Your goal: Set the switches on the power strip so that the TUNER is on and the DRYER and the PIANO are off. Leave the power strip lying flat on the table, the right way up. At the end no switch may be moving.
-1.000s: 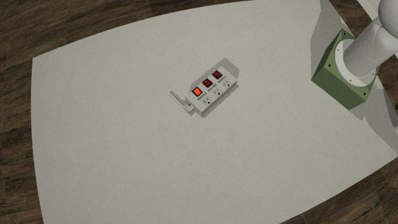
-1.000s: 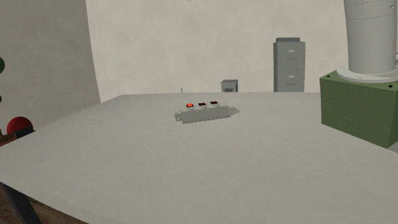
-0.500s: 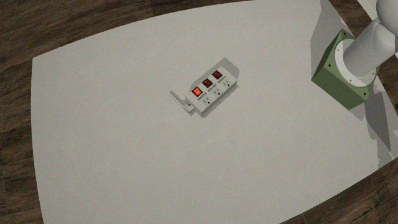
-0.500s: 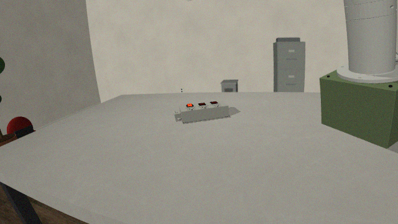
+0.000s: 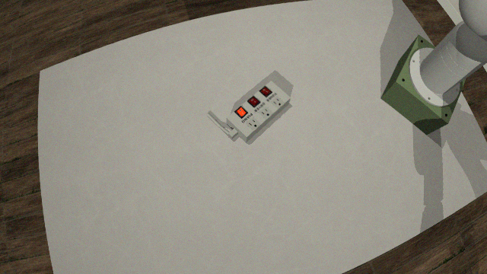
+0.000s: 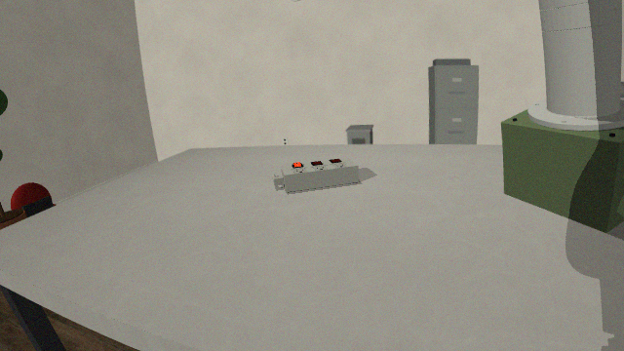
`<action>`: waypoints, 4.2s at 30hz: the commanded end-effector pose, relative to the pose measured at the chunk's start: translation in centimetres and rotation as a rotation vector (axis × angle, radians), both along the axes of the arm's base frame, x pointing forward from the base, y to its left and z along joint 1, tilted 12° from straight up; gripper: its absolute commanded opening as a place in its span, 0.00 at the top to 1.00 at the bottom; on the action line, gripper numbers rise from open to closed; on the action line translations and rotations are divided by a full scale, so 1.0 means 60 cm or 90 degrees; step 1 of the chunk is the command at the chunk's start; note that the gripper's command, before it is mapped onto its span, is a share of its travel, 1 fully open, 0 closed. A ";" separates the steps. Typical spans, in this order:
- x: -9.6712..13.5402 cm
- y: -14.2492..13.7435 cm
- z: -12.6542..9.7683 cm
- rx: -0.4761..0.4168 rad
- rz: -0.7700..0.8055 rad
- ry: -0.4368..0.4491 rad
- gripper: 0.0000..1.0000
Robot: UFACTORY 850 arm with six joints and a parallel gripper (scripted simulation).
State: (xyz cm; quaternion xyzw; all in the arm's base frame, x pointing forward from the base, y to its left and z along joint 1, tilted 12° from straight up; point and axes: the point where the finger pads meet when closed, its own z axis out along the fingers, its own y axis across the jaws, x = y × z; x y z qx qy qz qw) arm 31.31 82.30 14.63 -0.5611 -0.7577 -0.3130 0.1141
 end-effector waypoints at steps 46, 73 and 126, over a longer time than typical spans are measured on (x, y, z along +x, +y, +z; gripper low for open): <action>0.573 -0.791 -0.121 -0.192 0.000 -0.046 1.00; 0.497 -1.434 -0.179 -0.231 0.026 0.007 1.00; 0.396 -1.593 -0.189 -0.215 0.032 0.020 1.00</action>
